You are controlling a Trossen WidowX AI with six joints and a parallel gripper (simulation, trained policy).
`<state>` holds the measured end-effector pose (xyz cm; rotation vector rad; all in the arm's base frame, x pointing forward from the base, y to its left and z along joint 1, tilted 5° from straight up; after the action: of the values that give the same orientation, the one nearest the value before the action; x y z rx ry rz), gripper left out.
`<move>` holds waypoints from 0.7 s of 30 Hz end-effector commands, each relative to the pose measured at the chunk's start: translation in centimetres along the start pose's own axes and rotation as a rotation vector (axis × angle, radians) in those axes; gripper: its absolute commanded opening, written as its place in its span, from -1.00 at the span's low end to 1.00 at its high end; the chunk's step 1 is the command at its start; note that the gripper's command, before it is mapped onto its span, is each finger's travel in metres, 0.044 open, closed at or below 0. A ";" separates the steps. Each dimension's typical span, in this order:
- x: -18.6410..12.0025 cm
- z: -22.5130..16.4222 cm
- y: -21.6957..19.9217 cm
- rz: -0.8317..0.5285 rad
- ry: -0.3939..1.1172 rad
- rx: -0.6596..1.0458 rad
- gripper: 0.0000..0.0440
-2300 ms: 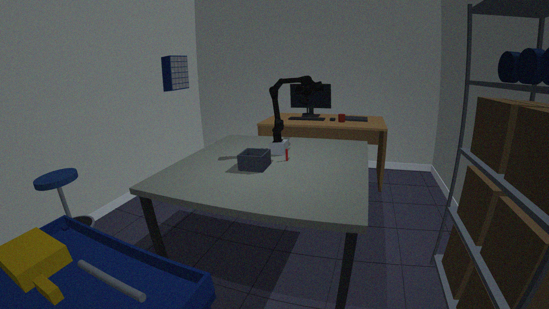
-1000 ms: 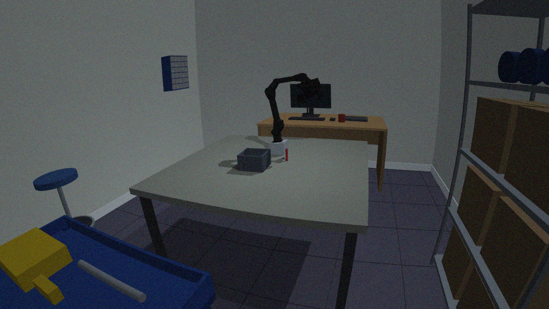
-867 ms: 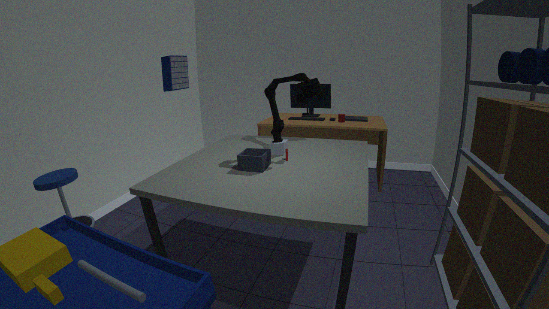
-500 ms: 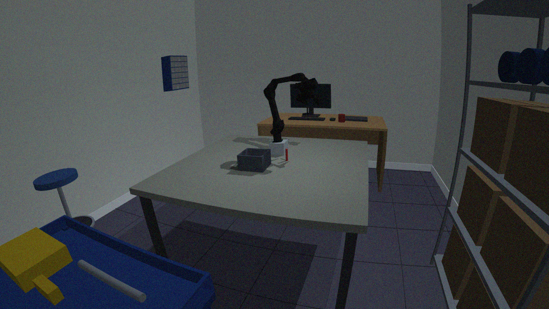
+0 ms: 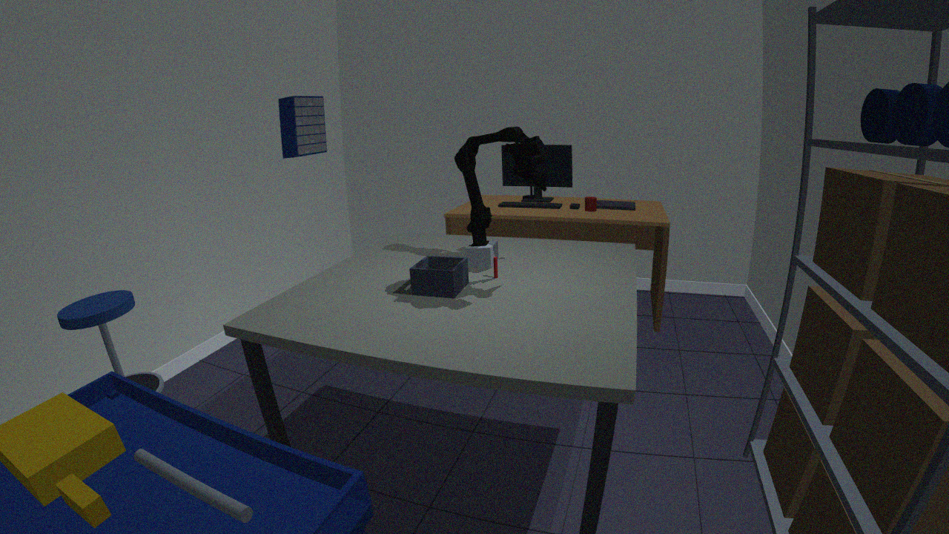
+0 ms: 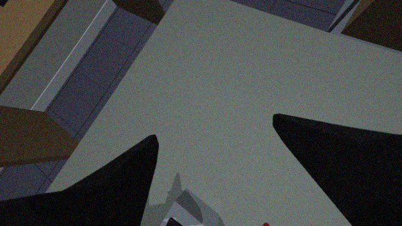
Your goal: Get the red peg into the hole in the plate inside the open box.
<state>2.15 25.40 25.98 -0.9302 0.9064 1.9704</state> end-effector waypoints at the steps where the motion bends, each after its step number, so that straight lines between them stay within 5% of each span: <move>1: -0.3 -0.9 -0.7 -0.036 0.018 0.114 1.00; 21: -1.6 -6.4 -5.0 -0.231 0.089 0.780 1.00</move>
<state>8.43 22.47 23.37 -0.6551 1.3561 1.2975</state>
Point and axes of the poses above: the point midway between the two fingers, 35 mm back from their tips, its own x axis out along the fingers, its own y axis across the jaws, z = x × y, the point moved 1 cm from there along -x, back along the fingers, and after that the axes turned 9 degrees about x, right-handed, at the moved point
